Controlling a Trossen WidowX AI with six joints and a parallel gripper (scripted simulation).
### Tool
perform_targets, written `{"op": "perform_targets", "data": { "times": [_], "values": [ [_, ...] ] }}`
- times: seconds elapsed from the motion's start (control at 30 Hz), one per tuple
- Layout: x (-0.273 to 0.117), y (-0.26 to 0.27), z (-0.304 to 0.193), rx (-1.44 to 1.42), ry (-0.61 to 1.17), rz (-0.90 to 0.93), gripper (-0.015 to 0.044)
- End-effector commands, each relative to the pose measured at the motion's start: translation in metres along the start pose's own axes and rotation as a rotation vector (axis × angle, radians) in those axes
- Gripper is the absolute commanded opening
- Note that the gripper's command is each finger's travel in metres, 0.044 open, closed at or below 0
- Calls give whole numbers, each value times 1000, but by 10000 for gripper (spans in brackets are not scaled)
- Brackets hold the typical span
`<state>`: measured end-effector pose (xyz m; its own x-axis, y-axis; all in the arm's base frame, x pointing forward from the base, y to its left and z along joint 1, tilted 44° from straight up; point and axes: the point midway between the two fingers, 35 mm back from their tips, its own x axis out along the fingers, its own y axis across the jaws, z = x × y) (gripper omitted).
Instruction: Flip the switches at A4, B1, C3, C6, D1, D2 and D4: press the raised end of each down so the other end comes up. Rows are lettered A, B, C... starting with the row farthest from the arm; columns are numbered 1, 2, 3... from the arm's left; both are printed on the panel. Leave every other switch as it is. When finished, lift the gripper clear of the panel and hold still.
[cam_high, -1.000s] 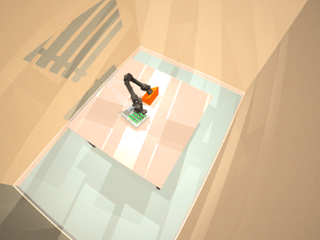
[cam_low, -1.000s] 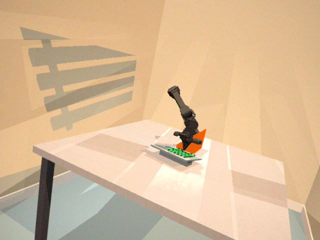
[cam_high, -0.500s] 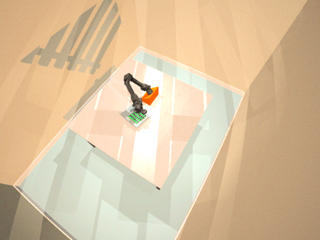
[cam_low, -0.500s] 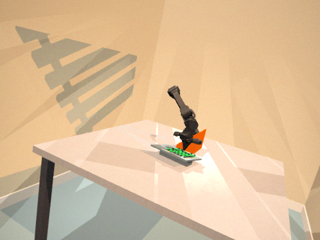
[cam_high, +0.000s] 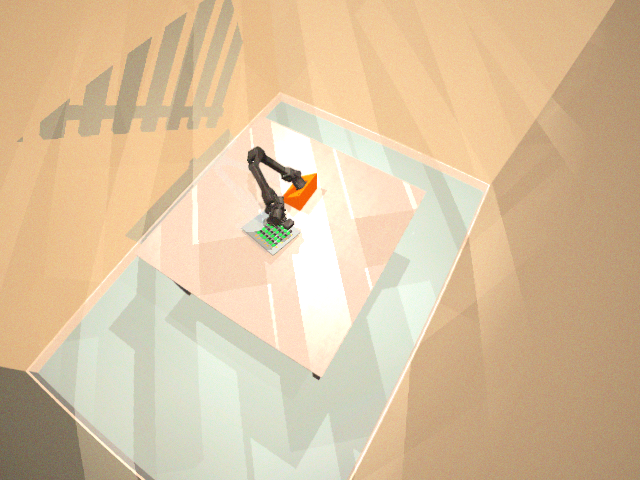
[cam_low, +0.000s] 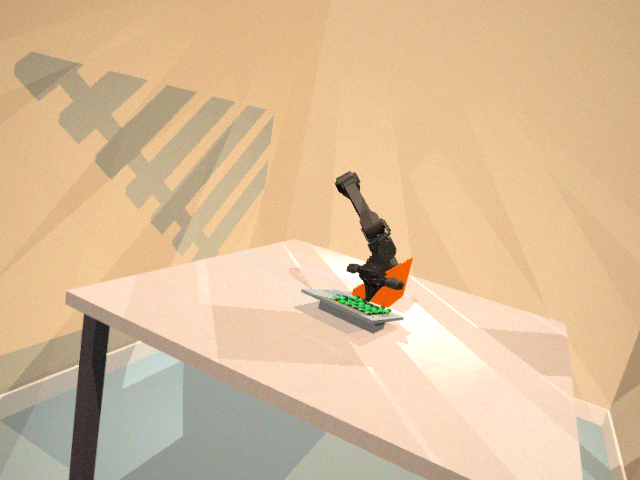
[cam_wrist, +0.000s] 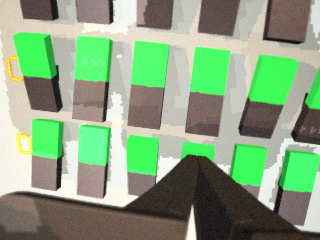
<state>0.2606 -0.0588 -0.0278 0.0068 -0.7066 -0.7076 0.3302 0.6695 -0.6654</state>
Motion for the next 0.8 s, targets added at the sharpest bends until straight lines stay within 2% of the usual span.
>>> {"op": "perform_targets", "data": {
  "times": [0.0,0.77],
  "values": [
    [1,0,0,-5,-3,-5,0],
    [4,0,0,-5,-3,-5,0]
  ]
}}
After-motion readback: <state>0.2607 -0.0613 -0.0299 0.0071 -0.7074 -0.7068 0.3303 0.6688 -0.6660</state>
